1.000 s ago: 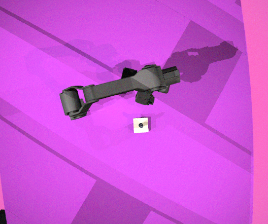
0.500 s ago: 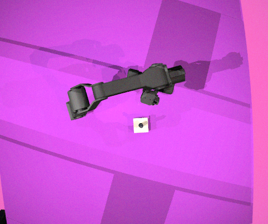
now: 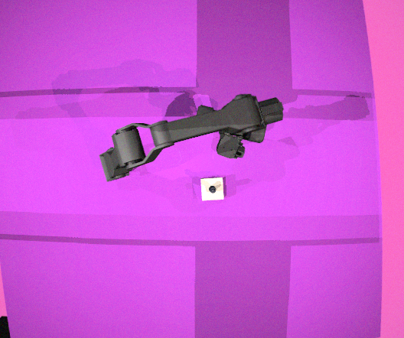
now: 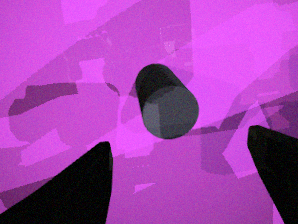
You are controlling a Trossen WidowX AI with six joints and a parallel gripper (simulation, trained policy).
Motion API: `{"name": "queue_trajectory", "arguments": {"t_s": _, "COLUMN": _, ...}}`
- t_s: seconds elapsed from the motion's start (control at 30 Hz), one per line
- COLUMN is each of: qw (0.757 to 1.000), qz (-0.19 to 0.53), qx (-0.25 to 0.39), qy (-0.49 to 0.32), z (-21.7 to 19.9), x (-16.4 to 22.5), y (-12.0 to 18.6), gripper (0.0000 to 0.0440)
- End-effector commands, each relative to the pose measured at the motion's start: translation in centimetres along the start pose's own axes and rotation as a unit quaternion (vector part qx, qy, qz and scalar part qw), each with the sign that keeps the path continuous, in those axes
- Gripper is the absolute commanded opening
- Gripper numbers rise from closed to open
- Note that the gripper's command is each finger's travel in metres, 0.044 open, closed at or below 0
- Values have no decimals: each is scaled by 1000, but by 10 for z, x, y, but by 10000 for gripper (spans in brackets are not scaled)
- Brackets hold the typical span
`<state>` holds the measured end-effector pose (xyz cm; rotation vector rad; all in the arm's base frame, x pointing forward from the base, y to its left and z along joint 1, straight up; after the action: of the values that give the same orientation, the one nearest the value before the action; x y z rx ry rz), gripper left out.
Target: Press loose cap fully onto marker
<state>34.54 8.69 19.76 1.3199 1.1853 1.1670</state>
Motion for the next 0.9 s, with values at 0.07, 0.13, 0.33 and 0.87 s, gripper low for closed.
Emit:
{"name": "queue_trajectory", "arguments": {"t_s": 0.07, "qw": 1000, "qz": -11, "qx": 8, "qy": 5, "z": 4, "x": 1, "y": -9, "gripper": 292}}
{"name": "queue_trajectory", "arguments": {"t_s": 0.13, "qw": 1000, "qz": -13, "qx": 12, "qy": 7, "z": 5, "x": 2, "y": -13, "gripper": 288}}
{"name": "queue_trajectory", "arguments": {"t_s": 0.33, "qw": 999, "qz": -20, "qx": 26, "qy": 13, "z": 5, "x": 2, "y": -24, "gripper": 277}}
{"name": "queue_trajectory", "arguments": {"t_s": 0.87, "qw": 997, "qz": -39, "qx": 49, "qy": 35, "z": 4, "x": 2, "y": -56, "gripper": 211}}
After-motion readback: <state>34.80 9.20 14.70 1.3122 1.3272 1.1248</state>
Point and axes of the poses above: the point midway between the two fingers, 35 mm back from their tips, its own y axis back along the fingers, its own z axis across the jaws, x = y × z, the point moved 8 cm from there along y, back along the fingers, and after that the axes turned 12 degrees about y, right-handed, at the moved point
